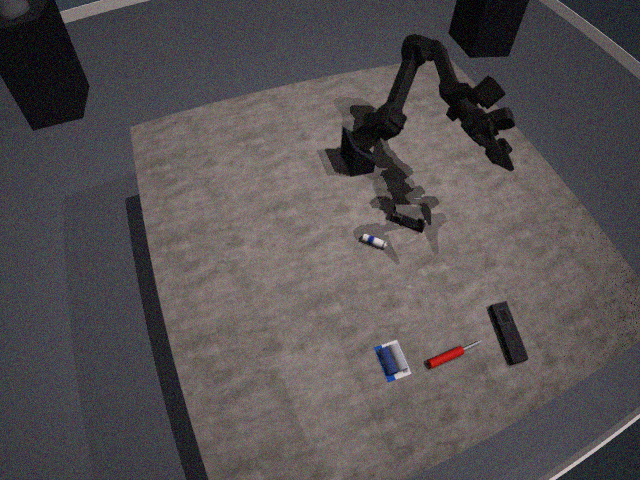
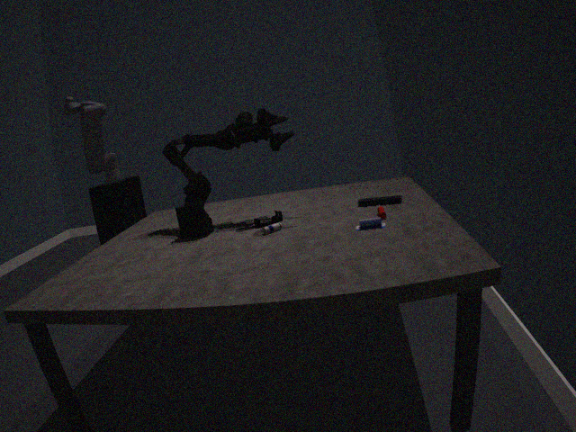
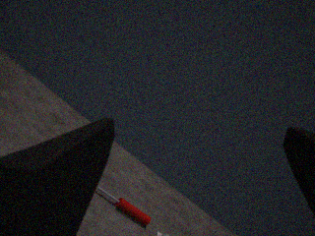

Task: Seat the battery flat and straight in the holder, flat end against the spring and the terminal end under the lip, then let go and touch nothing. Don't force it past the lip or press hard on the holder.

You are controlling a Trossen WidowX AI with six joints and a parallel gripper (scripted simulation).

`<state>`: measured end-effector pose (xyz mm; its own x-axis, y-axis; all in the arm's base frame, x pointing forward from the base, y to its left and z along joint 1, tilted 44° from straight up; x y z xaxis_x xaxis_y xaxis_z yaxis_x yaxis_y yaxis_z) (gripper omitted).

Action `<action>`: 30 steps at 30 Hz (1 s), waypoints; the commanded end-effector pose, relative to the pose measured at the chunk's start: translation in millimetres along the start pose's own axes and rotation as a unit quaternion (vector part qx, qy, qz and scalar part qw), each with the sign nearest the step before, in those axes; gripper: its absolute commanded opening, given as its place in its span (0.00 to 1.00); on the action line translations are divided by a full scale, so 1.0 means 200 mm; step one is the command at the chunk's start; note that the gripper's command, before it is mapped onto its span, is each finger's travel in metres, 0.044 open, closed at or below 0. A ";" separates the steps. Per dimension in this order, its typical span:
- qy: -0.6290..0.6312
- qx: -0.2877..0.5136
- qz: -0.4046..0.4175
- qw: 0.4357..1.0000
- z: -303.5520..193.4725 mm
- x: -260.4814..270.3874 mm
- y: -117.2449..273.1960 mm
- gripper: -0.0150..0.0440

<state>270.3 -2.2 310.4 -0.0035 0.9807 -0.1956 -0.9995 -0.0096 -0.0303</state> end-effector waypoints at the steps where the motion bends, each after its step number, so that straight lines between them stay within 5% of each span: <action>1: -0.005 0.006 0.002 1.000 -0.01 0.00 -0.01 0.89; 7: -0.192 0.198 0.030 0.961 -0.35 0.00 -0.21 0.64; 13: -0.412 0.401 -0.018 0.818 -0.76 0.00 -0.29 0.64; 22: -0.641 0.585 -0.188 0.460 -1.24 -0.01 -0.22 0.64; 30: -0.693 0.613 -0.376 0.053 -1.54 0.01 -0.09 0.64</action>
<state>317.1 -51.6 57.2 0.9592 0.0868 0.2691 -0.2006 -0.4616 0.8641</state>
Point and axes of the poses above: the point midway between the two fingers, 35 mm back from their tips, its own y axis back along the fingers, its own x axis across the jaws, z = x × y, the point moved 5 cm from there along y, back along the fingers, and after that the axes turned 10 degrees about y, right-handed, at the moved point
